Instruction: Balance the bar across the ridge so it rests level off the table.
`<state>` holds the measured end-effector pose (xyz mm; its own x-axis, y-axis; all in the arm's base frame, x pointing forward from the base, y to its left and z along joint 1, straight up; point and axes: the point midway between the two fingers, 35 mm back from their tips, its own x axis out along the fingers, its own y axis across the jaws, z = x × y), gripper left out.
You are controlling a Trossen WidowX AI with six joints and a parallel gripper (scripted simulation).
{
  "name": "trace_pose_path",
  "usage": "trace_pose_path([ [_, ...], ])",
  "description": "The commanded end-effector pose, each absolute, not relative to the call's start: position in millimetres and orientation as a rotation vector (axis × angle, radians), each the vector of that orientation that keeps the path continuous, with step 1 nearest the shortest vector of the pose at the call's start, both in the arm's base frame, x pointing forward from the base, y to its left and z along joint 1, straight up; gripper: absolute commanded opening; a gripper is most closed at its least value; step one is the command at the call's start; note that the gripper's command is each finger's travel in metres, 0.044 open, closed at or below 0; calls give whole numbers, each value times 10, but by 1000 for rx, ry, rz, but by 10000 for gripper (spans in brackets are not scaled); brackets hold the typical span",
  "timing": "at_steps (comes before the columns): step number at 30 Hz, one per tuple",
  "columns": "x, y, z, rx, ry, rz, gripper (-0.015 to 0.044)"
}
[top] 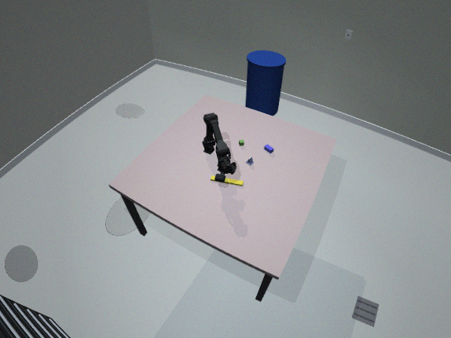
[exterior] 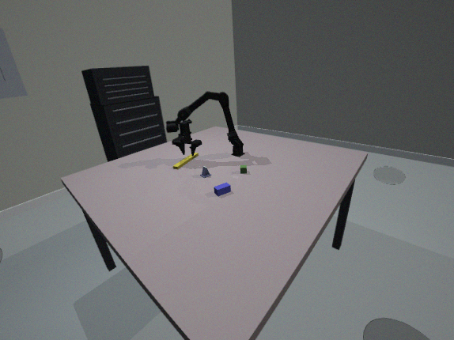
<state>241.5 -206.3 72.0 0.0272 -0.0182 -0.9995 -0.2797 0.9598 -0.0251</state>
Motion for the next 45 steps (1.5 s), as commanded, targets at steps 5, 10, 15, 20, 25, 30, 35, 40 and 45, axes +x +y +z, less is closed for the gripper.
trace_pose_path([
  [5,2403,-2060,579,-241,1543,211,315],
  [10,2403,-2060,497,-241,1543,211,315],
  [15,2403,-2059,473,-241,1543,211,315],
  [20,2403,-2059,473,-241,1543,211,315],
  [25,2403,-2059,473,-241,1543,211,315],
  [30,2405,-2054,479,-235,1540,210,236],
  [35,2405,-2054,479,-235,1540,210,144],
  [40,2405,-2054,479,-235,1540,210,111],
  [45,2412,-2061,540,-235,1540,210,0],
])
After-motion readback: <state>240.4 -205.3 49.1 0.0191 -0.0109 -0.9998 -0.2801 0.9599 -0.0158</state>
